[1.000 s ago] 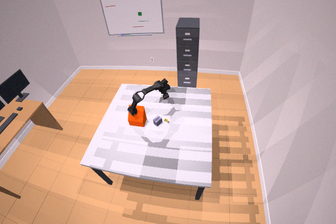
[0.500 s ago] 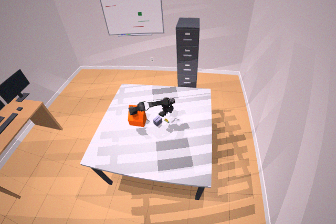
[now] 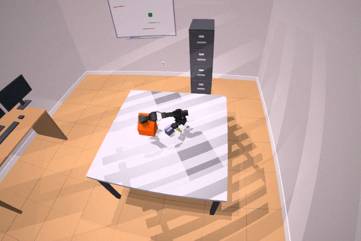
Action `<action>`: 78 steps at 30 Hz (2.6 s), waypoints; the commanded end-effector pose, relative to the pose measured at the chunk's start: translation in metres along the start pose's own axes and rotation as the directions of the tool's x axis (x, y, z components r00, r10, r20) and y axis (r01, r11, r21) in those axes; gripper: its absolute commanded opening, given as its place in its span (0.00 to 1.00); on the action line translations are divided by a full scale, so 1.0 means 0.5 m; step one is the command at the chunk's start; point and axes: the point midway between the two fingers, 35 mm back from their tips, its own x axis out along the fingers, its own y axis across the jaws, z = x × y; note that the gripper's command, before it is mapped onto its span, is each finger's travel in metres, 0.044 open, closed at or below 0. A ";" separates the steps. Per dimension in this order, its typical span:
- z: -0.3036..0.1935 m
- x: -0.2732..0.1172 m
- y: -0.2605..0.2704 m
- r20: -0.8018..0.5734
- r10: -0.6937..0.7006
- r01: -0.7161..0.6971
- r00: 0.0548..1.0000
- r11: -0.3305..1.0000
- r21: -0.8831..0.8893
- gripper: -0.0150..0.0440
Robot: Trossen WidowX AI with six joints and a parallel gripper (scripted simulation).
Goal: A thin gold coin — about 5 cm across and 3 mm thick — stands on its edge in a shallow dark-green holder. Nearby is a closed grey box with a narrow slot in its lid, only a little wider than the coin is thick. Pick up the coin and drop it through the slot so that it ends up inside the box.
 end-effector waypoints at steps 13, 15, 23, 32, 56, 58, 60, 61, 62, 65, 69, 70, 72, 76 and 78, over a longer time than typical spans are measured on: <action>-0.004 0.052 -0.001 0.000 -0.008 0.008 1.000 1.000 -0.012 0.53; -0.004 0.058 -0.001 0.000 -0.008 0.008 1.000 1.000 -0.012 0.53; -0.004 0.084 -0.001 0.001 -0.009 0.009 1.000 1.000 -0.012 0.53; -0.006 0.112 -0.003 0.001 -0.010 0.010 1.000 1.000 -0.012 0.53; -0.005 0.103 -0.001 0.001 -0.009 0.009 1.000 1.000 -0.012 0.25; -0.004 0.093 0.000 0.001 -0.008 0.008 1.000 1.000 -0.012 0.25; -0.003 0.084 0.001 0.000 -0.007 0.007 1.000 1.000 -0.012 0.25; -0.003 0.079 0.001 0.000 -0.007 0.007 1.000 1.000 -0.012 0.25; -0.003 0.074 0.002 0.000 -0.007 0.007 1.000 1.000 -0.013 0.25; -0.003 0.059 0.003 -0.001 -0.006 0.006 1.000 1.000 -0.015 0.25; -0.003 0.040 0.003 -0.002 -0.005 0.005 1.000 1.000 -0.018 0.25; -0.003 0.035 0.004 -0.002 -0.005 0.005 1.000 1.000 -0.019 0.25; -0.003 0.025 0.004 -0.002 -0.005 0.004 1.000 1.000 -0.019 0.25; -0.003 0.004 0.004 -0.002 -0.004 0.004 1.000 1.000 -0.017 0.25; -0.003 -0.006 0.004 -0.002 -0.004 0.004 1.000 1.000 -0.017 0.25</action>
